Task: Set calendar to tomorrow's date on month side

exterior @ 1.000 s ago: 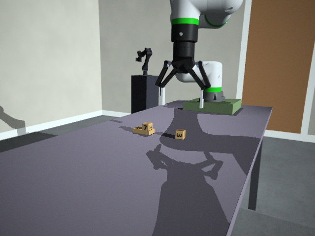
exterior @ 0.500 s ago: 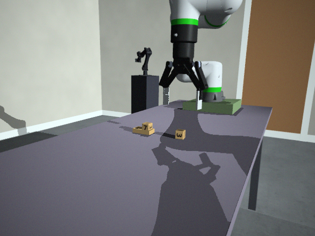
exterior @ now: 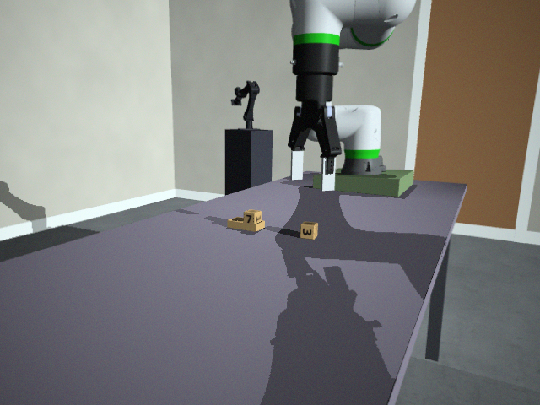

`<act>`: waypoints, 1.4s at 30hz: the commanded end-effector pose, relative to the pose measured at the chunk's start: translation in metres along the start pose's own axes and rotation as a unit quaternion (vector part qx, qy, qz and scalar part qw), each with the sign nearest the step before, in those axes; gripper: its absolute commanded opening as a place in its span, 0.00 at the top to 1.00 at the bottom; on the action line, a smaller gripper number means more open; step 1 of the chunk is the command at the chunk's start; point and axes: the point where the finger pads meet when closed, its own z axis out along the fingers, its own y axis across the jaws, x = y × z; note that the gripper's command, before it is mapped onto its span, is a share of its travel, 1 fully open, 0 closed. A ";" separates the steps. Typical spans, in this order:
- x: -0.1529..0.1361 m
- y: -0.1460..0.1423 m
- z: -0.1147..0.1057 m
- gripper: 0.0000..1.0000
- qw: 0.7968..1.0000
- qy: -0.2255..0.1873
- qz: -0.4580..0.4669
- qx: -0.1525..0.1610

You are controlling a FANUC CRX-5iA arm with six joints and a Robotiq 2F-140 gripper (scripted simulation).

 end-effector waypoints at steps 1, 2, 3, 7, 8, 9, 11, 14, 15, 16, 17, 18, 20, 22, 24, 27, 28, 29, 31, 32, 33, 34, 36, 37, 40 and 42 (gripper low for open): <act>0.000 0.000 0.000 0.00 0.997 0.003 0.072 -0.001; 0.000 0.000 0.000 0.00 0.997 0.003 0.072 -0.001; 0.000 0.000 0.000 0.00 0.997 0.003 0.072 -0.001; 0.000 0.000 0.001 0.00 0.986 0.003 0.167 -0.001; 0.000 0.000 0.002 0.00 0.982 0.003 0.186 -0.001; 0.000 0.000 0.002 0.00 0.979 0.003 0.204 -0.001; 0.000 0.000 0.002 0.00 0.971 0.003 0.239 0.000; 0.000 0.000 0.003 0.00 0.961 0.003 0.276 0.000; 0.000 0.000 0.003 0.00 0.953 0.003 0.301 0.000; 0.000 0.000 0.003 0.00 0.947 0.003 0.321 0.000; 0.000 0.000 0.003 0.00 0.947 0.003 0.321 0.000; 0.000 0.000 0.003 0.00 0.942 0.003 0.336 0.000; 0.000 0.000 0.003 0.00 0.942 0.003 0.336 0.000; 0.000 0.000 0.004 0.00 0.937 0.003 0.350 0.000; 0.000 0.000 0.004 0.00 0.936 0.003 0.353 0.000; 0.000 0.000 0.004 0.64 0.936 0.003 0.353 0.000; 0.000 0.000 0.004 0.64 0.936 0.003 0.353 0.000; 0.000 0.000 0.004 0.64 0.936 0.003 0.353 0.000; 0.000 0.000 0.004 0.64 0.936 0.003 0.353 0.000; 0.000 0.000 0.004 0.64 0.936 0.003 0.353 0.000; 0.000 0.000 0.004 0.64 0.936 0.003 0.353 0.000; 0.000 0.000 0.004 0.64 0.936 0.003 0.353 0.000; 0.000 0.000 0.004 0.64 0.936 0.003 0.353 0.000; 0.000 0.000 0.004 0.64 0.936 0.003 0.353 0.000; 0.000 0.000 0.004 0.64 0.936 0.003 0.353 0.000; 0.000 0.000 0.004 0.64 0.936 0.003 0.353 0.000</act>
